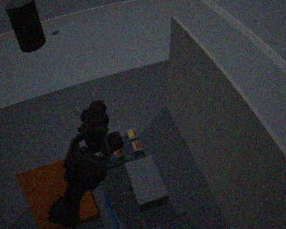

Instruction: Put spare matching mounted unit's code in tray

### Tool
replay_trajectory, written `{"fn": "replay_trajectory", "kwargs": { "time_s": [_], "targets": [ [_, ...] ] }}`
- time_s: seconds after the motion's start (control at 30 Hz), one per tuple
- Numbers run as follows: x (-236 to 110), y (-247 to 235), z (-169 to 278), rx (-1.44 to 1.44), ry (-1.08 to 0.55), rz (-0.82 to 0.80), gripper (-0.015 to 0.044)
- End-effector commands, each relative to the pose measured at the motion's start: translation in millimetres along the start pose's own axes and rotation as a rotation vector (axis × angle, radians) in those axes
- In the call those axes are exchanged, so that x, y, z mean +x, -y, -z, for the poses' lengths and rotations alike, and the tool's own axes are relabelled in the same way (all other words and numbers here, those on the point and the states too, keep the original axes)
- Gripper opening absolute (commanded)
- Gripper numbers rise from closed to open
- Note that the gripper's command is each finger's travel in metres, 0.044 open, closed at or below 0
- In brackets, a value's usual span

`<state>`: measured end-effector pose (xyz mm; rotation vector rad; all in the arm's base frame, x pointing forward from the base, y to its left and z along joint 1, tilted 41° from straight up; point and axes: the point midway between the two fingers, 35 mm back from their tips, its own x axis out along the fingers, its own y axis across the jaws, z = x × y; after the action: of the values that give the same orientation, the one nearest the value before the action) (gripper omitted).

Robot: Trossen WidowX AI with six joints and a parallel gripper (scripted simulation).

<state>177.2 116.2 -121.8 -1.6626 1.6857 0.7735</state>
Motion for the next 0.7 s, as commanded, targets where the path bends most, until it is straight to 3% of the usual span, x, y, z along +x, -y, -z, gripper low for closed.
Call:
{"fn": "replay_trajectory", "kwargs": {
  "time_s": [0.0, 0.67],
  "targets": [
    [10, -3, 4, -0.010, -0.016, -0.006, 0.0300],
    [20, -5, 5, -0.009, -0.016, -0.006, 0.0300]
  ]
}}
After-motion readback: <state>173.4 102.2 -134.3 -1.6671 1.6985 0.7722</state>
